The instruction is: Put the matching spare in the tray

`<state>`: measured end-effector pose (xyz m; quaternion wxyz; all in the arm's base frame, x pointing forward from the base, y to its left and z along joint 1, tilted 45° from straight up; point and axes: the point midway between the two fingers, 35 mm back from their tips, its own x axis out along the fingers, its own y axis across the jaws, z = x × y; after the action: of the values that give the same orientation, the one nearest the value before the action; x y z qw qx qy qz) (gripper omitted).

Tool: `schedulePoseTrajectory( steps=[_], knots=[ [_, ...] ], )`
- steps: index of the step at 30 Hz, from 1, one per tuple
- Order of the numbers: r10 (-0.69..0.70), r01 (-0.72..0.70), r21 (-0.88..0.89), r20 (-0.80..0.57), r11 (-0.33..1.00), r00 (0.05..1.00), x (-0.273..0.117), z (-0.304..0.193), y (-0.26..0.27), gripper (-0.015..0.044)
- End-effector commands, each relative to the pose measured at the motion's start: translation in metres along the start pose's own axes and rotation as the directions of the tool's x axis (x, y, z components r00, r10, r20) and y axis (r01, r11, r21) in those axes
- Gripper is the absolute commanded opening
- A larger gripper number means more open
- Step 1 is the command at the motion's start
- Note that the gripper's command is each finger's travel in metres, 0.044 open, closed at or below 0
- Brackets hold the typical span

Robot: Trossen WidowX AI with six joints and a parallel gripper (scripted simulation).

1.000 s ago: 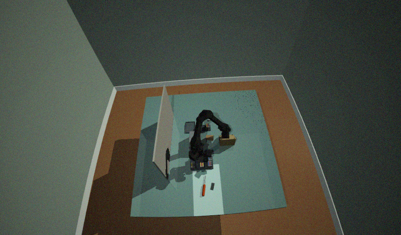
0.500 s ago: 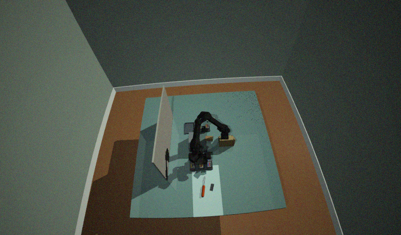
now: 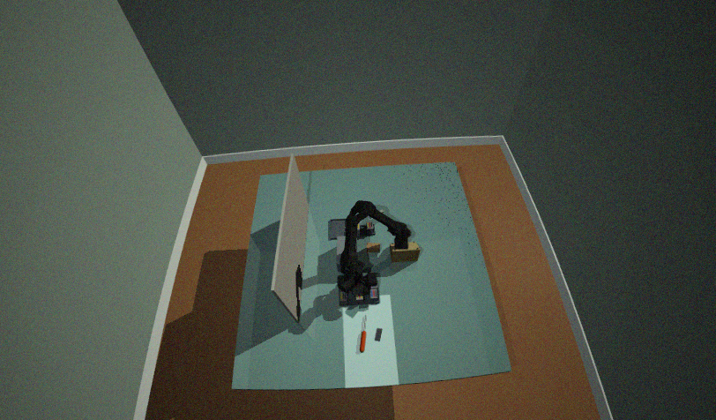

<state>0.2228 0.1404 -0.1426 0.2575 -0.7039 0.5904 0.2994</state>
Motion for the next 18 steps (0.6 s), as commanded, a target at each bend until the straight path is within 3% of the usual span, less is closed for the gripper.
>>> schedulePoseTrajectory(
  steps=[1,5,10,18],
  knots=[
    [0.0,0.0,-0.009,-0.006,1.0,1.0,0.003,-0.0003,0.0021,0.03],
    [0.0,0.0,-0.009,-0.006,1.0,1.0,0.003,-0.0003,0.0021,0.03],
    [0.001,-0.001,-0.004,-0.003,1.0,1.0,0.0019,0.0,0.0015,0.0169],
    [0.001,-0.001,-0.004,-0.003,1.0,1.0,0.0019,0.0,0.0015,0.0096]
  ],
)
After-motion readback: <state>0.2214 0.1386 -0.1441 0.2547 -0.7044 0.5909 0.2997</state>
